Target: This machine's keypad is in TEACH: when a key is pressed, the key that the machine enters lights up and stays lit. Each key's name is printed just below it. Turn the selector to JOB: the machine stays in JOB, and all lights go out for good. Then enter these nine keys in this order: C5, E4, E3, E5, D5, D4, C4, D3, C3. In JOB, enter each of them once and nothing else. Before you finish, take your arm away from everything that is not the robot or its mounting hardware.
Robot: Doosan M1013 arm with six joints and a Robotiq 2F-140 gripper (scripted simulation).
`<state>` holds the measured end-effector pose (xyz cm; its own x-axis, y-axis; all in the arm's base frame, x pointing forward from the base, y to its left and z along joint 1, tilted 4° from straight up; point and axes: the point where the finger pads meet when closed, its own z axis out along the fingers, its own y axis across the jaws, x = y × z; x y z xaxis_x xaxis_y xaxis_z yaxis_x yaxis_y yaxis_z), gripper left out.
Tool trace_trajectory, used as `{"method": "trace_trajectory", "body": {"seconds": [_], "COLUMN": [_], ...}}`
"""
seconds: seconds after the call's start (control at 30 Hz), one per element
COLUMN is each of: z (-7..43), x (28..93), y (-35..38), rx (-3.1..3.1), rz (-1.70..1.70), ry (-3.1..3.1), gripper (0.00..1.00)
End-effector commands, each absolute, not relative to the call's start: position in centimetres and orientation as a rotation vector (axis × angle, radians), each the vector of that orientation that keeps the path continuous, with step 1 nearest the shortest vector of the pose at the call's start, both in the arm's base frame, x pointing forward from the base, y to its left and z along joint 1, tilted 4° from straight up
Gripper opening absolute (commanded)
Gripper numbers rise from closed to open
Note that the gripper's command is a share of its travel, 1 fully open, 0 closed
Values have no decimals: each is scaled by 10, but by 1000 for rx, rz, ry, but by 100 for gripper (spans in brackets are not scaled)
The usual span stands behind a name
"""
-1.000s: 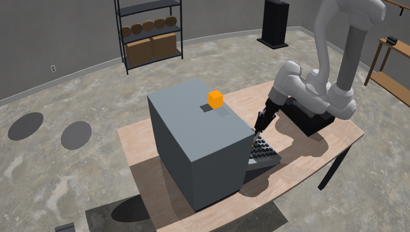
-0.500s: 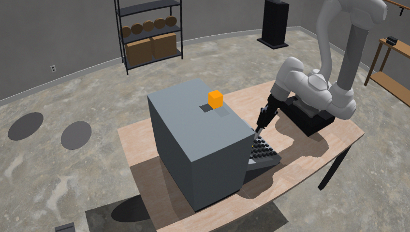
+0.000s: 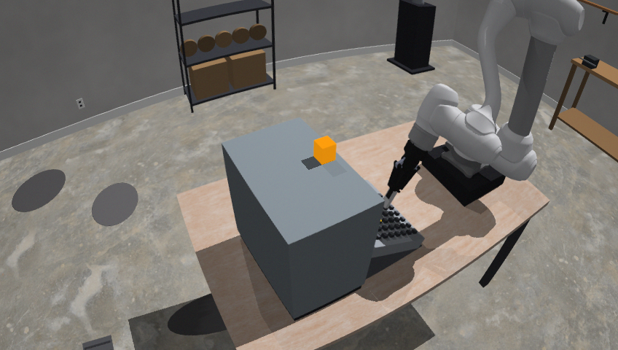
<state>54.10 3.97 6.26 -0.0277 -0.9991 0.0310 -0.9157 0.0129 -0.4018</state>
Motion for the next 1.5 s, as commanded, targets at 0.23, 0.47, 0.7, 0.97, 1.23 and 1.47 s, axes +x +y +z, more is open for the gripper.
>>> {"method": "trace_trajectory", "body": {"seconds": [0.23,0.47,0.7,0.97,1.23,1.47], "z": [64,69,76,82,86,87], "x": [540,539,536,534,533,532], "y": [29,-4,-52,-90,-117,-119], "rx": [-2100,-2428,-2777,-3014,-3104,-3109], "rz": [-479,-541,-603,-641,-652,-652], "ry": [1931,1587,1060,475,72,35], "gripper": [0,0,0,0,0,0]}}
